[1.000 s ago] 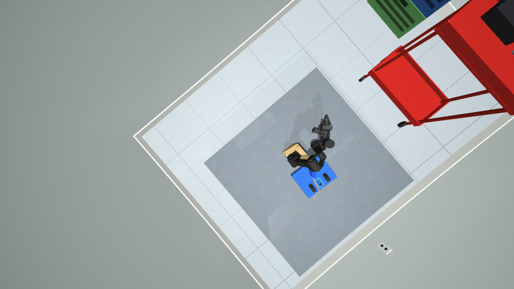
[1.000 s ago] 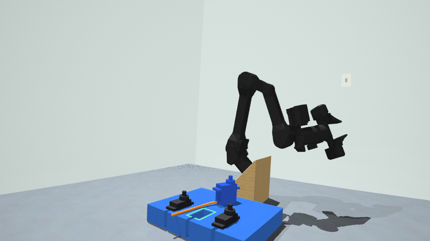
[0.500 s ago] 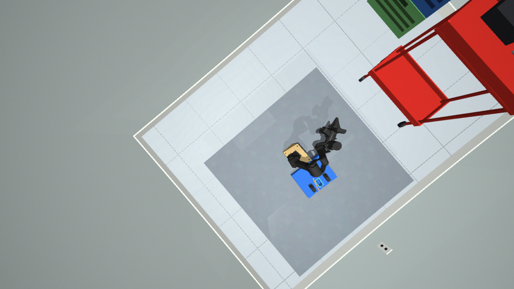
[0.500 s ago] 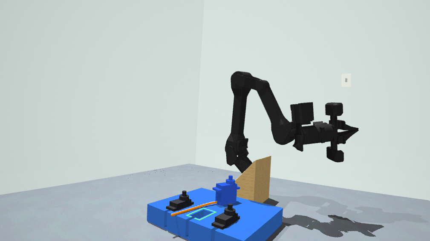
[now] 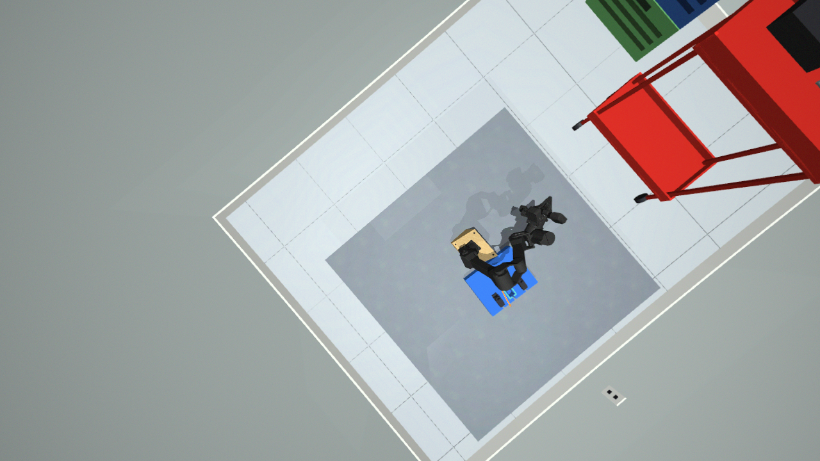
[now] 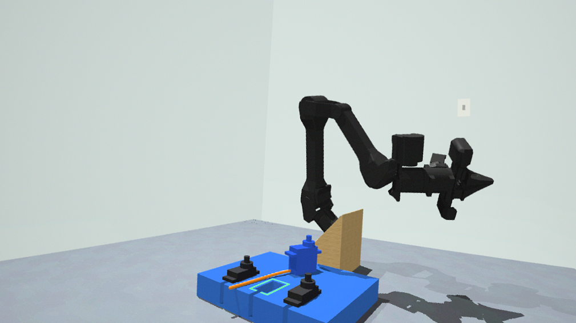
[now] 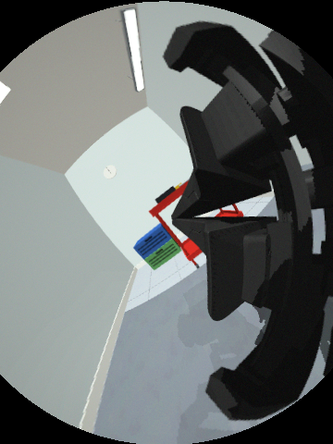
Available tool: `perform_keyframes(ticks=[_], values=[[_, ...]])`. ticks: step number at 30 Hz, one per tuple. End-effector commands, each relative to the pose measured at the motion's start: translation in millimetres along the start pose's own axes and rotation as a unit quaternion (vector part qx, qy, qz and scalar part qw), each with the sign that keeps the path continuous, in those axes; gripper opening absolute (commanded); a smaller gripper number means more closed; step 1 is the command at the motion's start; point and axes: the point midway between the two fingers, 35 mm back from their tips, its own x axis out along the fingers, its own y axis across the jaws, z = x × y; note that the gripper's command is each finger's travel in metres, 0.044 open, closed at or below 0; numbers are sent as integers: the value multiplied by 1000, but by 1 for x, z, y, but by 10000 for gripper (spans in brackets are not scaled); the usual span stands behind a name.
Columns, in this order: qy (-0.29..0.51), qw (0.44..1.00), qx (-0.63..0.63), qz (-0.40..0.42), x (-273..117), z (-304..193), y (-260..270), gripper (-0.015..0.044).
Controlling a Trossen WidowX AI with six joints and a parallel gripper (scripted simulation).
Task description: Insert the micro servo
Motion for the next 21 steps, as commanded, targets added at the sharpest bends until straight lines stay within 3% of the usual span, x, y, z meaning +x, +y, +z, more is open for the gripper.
perform_keyframes(ticks=[1, 21], values=[[32, 998, 54, -5, -4, -15, -9, 0], [199, 920, 336, -30, -41, -92, -21, 0]])
